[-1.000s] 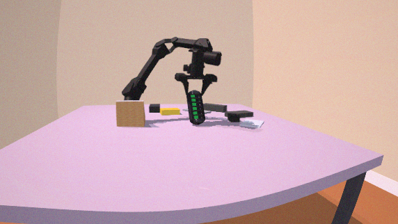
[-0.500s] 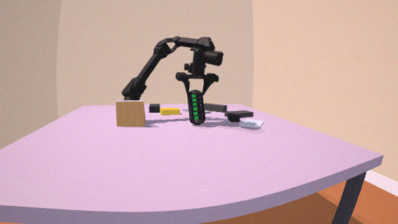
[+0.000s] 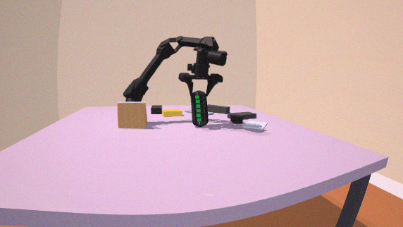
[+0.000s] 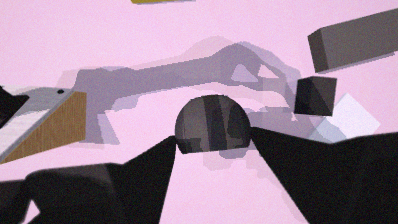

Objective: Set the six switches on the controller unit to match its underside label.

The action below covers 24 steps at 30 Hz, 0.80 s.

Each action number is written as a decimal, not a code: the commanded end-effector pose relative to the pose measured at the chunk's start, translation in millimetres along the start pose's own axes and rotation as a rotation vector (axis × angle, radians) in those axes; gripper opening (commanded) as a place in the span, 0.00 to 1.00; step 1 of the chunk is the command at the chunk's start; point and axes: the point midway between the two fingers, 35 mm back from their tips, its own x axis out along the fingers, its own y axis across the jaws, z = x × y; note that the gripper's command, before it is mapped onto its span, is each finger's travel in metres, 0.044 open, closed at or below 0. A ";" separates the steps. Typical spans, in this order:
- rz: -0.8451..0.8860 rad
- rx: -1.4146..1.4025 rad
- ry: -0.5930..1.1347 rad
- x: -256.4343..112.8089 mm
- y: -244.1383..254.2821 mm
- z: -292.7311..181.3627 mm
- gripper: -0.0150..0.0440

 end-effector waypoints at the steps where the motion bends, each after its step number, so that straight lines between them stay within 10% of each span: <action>1: 0.004 -0.003 0.001 -0.1 -0.6 -6.2 0.82; 24: 0.008 -0.004 0.031 -5.3 -0.8 -23.6 0.82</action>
